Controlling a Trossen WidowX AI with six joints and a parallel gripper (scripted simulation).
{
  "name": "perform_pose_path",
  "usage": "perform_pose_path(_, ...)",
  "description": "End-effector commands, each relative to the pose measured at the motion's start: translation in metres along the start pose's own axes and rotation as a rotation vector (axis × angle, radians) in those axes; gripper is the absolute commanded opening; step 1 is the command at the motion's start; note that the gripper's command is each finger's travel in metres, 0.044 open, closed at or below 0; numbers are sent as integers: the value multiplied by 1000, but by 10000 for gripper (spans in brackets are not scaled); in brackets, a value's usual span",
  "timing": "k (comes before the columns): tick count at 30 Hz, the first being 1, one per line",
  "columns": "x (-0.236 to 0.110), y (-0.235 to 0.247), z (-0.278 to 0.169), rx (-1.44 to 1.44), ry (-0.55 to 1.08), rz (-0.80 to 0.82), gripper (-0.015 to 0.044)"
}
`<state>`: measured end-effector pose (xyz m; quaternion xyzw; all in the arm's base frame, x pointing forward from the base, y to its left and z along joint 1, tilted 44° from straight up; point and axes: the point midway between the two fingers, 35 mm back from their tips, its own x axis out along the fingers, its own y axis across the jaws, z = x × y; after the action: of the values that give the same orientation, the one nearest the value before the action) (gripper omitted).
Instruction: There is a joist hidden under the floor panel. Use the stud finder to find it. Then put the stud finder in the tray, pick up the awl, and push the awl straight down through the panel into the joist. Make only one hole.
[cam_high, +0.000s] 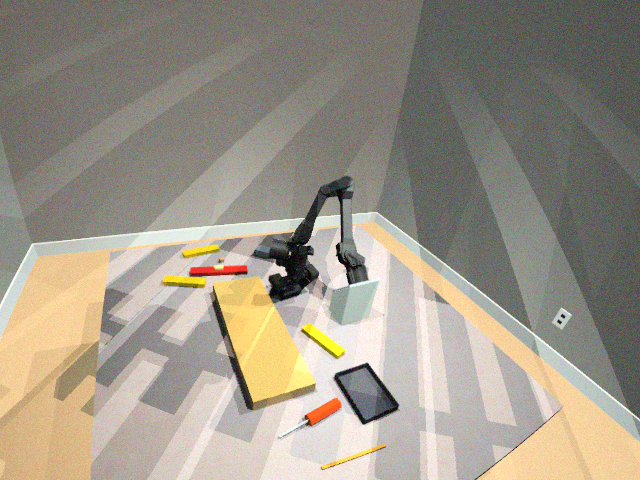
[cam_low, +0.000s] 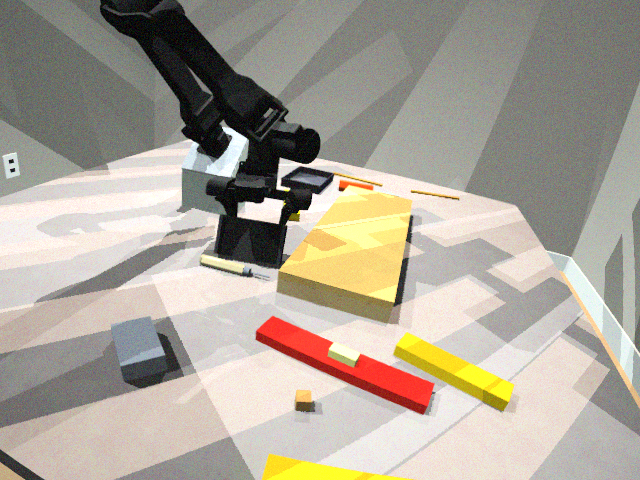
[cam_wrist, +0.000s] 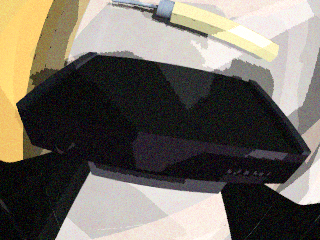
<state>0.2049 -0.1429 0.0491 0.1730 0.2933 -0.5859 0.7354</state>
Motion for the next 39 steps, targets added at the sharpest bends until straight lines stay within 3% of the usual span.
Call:
perform_pose_path(1, 1, -2, -2, -10, 4, -6, 353)
perform_pose_path(3, 1, -2, -2, -10, 4, -6, 340)
perform_pose_path(16, -11, 0, -2, -9, 9, -6, 0)
perform_pose_path(39, -38, 1, 0, -9, 13, -6, 0)
